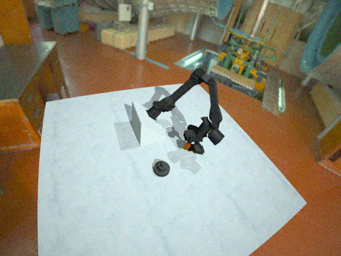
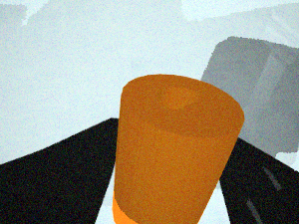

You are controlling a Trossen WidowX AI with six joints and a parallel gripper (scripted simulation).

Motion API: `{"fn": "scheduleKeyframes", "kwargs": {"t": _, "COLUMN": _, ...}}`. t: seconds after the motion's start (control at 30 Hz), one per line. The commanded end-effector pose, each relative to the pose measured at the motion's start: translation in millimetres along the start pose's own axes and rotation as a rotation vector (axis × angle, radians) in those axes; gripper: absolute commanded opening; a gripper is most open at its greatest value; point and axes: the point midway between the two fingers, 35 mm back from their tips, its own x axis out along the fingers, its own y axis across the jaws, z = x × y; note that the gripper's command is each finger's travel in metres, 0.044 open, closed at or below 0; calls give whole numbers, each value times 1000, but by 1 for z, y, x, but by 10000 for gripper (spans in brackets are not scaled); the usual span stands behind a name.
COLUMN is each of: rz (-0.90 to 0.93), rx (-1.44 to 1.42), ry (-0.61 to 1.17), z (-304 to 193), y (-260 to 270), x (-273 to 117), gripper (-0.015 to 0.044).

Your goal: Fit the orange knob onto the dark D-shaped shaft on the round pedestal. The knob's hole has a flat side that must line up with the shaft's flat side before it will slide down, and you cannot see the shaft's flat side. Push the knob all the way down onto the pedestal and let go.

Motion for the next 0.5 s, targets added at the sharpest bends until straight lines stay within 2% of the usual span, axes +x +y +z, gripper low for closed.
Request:
{"fn": "scheduleKeyframes", "kwargs": {"t": 0.0, "rz": 5, "rx": 4, "ry": -55, "z": -4, "y": 3, "x": -3, "gripper": 179}}
{"fn": "scheduleKeyframes", "kwargs": {"t": 0.47, "rz": 4, "rx": 4, "ry": -246, "z": -15, "y": 2, "x": -9, "gripper": 179}}
